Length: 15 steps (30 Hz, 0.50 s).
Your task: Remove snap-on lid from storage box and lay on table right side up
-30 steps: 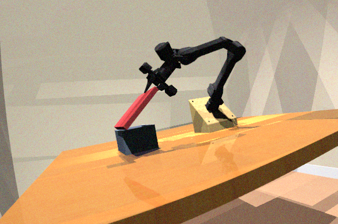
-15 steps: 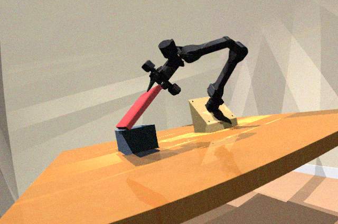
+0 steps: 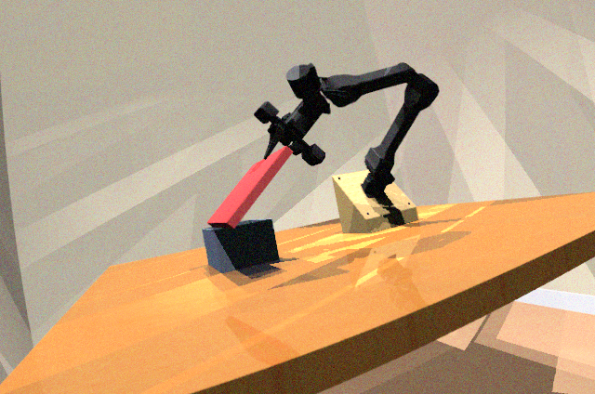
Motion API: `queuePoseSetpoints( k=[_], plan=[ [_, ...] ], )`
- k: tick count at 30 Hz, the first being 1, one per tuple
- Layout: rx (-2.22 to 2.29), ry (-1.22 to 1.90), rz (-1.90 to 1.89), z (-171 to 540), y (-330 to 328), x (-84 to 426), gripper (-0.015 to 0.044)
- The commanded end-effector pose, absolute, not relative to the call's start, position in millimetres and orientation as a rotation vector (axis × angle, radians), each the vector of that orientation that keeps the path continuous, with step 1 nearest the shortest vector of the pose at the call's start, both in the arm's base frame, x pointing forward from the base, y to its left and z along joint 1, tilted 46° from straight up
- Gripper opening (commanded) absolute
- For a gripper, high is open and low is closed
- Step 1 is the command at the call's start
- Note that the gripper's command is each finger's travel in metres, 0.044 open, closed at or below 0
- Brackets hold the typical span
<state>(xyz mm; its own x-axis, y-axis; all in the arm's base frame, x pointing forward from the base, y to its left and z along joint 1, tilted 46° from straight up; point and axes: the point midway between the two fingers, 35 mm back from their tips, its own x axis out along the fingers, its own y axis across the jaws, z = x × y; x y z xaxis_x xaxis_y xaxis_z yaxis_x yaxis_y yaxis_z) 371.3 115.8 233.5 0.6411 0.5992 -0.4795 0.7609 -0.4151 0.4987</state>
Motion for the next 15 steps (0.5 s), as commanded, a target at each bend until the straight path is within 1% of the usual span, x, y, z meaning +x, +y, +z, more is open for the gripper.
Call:
queuePoseSetpoints(
  k=[1,15],
  plan=[
    [2.160,1.031,-0.277,247,118,371,0.0000],
    [2.161,1.031,-0.276,267,136,364,0.0000]
  ],
)
